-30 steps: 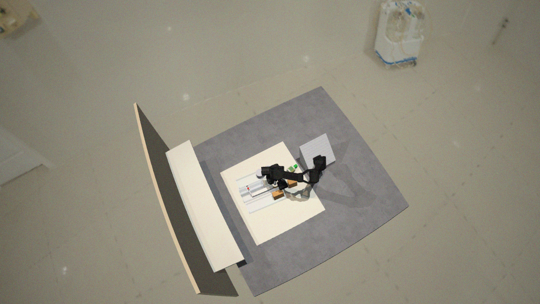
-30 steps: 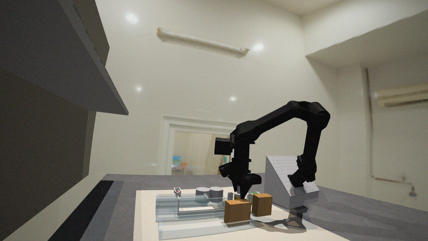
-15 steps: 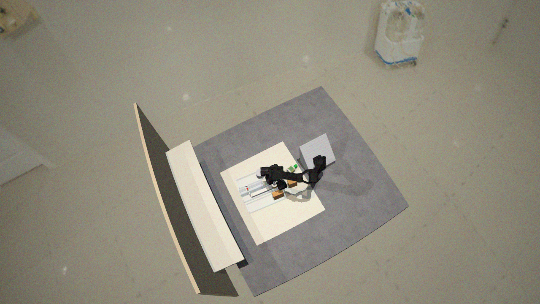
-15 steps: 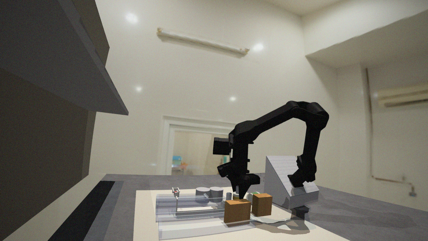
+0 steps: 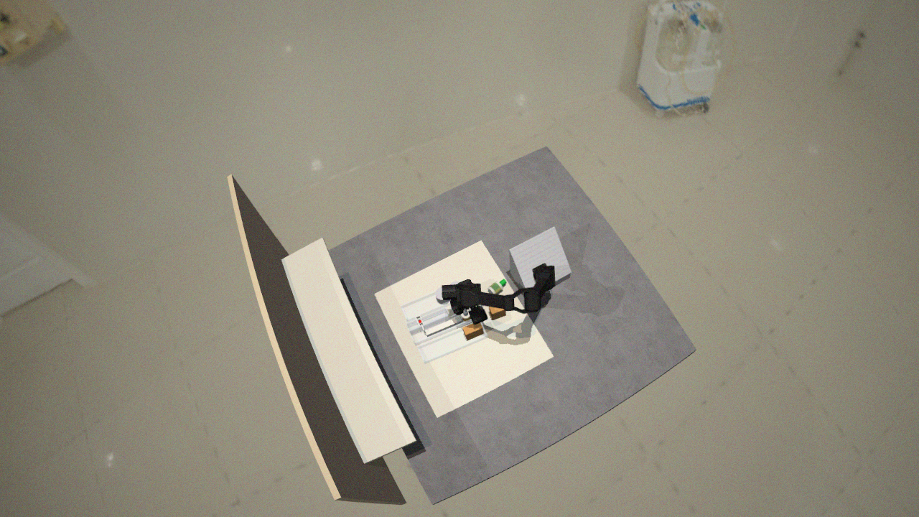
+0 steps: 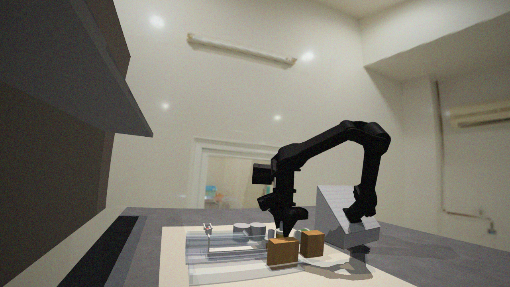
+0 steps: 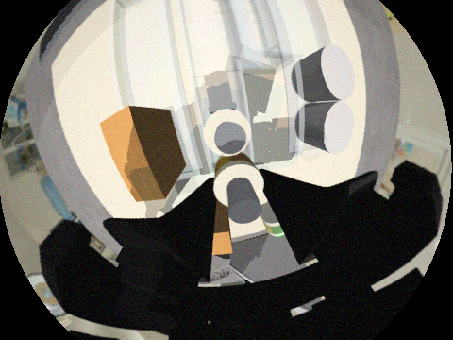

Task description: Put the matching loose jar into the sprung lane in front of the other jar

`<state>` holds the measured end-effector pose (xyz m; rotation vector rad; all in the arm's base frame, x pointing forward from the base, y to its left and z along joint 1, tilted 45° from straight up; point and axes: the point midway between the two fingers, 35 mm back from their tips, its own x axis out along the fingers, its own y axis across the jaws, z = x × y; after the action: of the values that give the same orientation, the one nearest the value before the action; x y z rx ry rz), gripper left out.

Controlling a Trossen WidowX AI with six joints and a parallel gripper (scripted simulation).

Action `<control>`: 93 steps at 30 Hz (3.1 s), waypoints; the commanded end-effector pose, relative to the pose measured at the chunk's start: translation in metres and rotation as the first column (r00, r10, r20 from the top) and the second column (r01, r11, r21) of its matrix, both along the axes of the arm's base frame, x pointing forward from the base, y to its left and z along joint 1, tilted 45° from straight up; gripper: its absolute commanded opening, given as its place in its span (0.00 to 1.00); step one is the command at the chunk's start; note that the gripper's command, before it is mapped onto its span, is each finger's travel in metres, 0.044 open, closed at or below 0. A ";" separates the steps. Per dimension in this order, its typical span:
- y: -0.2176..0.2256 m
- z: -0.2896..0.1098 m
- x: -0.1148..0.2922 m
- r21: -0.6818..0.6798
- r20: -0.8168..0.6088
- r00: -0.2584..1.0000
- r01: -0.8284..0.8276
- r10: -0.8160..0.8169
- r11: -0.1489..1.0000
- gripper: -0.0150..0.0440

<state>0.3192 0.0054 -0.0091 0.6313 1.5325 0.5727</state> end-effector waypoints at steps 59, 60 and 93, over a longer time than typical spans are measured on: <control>-0.002 0.007 0.026 0.004 0.024 1.000 0.008 -0.008 1.000 0.25; -0.002 0.007 0.026 0.004 0.024 1.000 0.008 -0.008 1.000 0.25; 0.000 0.004 0.027 0.005 0.025 1.000 0.008 -0.008 1.000 0.25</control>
<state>0.3404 0.0046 -0.0067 0.6279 1.5294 0.5696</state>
